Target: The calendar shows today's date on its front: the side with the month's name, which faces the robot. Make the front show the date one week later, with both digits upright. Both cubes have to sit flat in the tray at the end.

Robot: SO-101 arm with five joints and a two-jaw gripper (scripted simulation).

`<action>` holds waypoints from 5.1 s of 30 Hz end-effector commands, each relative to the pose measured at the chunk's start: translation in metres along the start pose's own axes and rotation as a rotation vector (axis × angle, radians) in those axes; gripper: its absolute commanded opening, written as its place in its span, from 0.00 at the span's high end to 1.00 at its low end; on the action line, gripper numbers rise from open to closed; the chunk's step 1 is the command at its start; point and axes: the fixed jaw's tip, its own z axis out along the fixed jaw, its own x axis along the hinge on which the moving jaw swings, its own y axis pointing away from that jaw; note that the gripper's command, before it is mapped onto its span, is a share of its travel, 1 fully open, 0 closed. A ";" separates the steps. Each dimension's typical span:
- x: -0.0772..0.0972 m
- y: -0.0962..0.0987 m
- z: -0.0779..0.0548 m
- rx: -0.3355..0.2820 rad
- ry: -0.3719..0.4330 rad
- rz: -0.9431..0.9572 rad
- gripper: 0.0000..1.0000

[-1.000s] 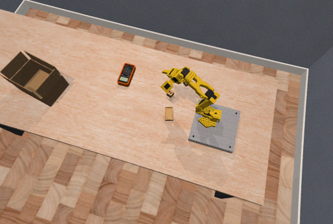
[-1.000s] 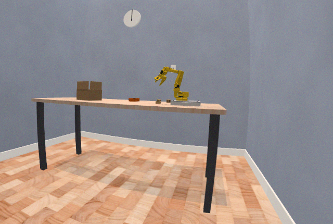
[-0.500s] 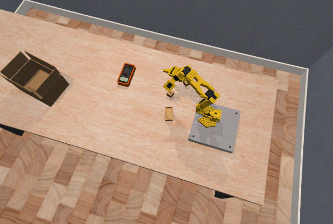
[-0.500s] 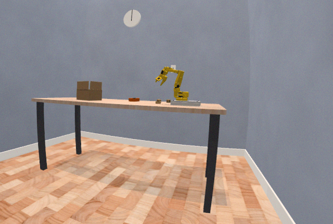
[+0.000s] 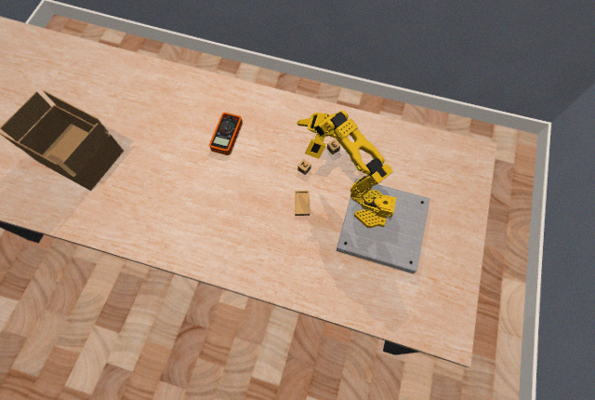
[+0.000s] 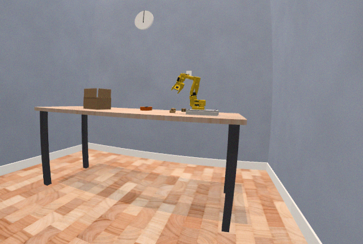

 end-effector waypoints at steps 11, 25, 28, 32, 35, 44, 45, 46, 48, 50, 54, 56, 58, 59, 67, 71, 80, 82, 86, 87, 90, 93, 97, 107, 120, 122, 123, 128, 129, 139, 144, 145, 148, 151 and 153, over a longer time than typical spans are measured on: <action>0.044 0.024 0.004 -0.071 0.063 -0.436 0.65; 0.071 0.047 0.003 -0.145 0.076 -0.737 0.65; 0.076 0.051 0.003 -0.159 0.075 -0.787 0.65; 0.078 0.053 0.002 -0.166 0.075 -0.813 0.65; 0.080 0.055 0.002 -0.174 0.074 -0.843 0.65; 0.083 0.058 0.002 -0.183 0.072 -0.874 0.65; 0.083 0.058 0.002 -0.183 0.072 -0.875 0.65; 0.083 0.058 0.002 -0.183 0.072 -0.875 0.65; 0.083 0.058 0.002 -0.183 0.072 -0.875 0.65; 0.083 0.058 0.002 -0.183 0.071 -0.874 0.65; 0.081 0.060 0.007 -0.187 0.043 -0.872 0.65; 0.079 0.063 0.014 -0.192 0.010 -0.869 0.65; 0.076 0.067 0.022 -0.199 -0.035 -0.865 0.65; 0.074 0.069 0.027 -0.202 -0.061 -0.862 0.65; 0.058 0.087 0.058 -0.228 -0.245 -0.840 0.65; 0.046 0.098 0.074 -0.243 -0.353 -0.826 0.65; 0.036 0.108 0.086 -0.254 -0.436 -0.813 0.65; 0.036 0.108 0.086 -0.254 -0.436 -0.813 0.65; 0.038 0.106 0.086 -0.250 -0.430 -0.830 0.65; 0.038 0.106 0.086 -0.250 -0.430 -0.830 0.65; 0.038 0.106 0.086 -0.250 -0.430 -0.830 0.65; 0.038 0.106 0.086 -0.250 -0.430 -0.830 0.65; 0.038 0.106 0.086 -0.250 -0.430 -0.830 0.65; 0.038 0.107 0.087 -0.250 -0.430 -0.830 0.65; 0.035 0.112 0.099 -0.250 -0.430 -0.830 0.65; 0.034 0.113 0.102 -0.250 -0.430 -0.830 0.65; 0.033 0.113 0.103 -0.250 -0.430 -0.830 0.65; 0.031 0.117 0.110 -0.250 -0.430 -0.830 0.65; 0.030 0.117 0.112 -0.250 -0.430 -0.830 0.65; 0.027 0.121 0.119 -0.250 -0.430 -0.830 0.65; 0.027 0.122 0.121 -0.250 -0.430 -0.830 0.65; 0.027 0.122 0.121 -0.250 -0.430 -0.830 0.65; 0.027 0.122 0.121 -0.250 -0.430 -0.830 0.65; 0.027 0.122 0.121 -0.250 -0.430 -0.830 0.65; 0.027 0.122 0.121 -0.250 -0.430 -0.830 0.65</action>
